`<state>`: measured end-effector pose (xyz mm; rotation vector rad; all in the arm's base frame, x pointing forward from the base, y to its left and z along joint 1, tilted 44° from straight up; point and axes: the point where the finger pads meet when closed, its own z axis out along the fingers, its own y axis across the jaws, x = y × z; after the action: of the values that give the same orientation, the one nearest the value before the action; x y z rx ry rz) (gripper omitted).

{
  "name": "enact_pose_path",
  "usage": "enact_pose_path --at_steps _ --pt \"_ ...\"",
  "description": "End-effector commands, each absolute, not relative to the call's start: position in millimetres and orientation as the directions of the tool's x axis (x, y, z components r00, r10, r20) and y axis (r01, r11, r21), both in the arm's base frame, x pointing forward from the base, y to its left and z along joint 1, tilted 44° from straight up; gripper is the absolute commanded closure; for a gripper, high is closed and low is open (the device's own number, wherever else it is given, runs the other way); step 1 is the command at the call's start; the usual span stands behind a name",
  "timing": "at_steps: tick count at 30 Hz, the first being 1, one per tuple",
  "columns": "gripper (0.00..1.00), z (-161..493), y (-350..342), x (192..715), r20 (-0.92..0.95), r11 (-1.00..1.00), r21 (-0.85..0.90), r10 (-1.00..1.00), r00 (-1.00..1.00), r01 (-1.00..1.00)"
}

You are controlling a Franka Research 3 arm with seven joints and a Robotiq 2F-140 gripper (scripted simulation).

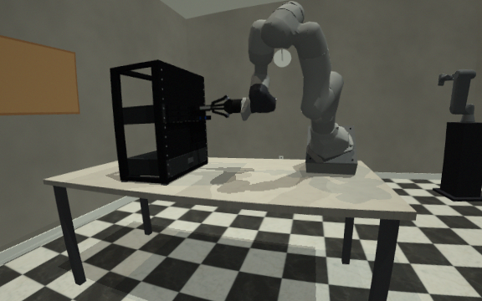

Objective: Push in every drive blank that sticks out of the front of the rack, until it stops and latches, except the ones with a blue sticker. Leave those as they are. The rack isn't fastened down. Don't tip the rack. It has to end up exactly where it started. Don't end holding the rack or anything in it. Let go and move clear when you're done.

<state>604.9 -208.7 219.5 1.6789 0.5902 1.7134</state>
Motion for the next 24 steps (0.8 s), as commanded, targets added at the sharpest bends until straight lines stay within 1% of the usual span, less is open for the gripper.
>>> enact_pose_path --at_steps 1,24 --pt "1.00 218.9 -207.2 610.2 0.693 -0.683 0.717 0.719 0.040 -0.139" --pt "1.00 218.8 -208.6 623.0 0.693 -0.683 0.717 0.719 0.040 -0.139"
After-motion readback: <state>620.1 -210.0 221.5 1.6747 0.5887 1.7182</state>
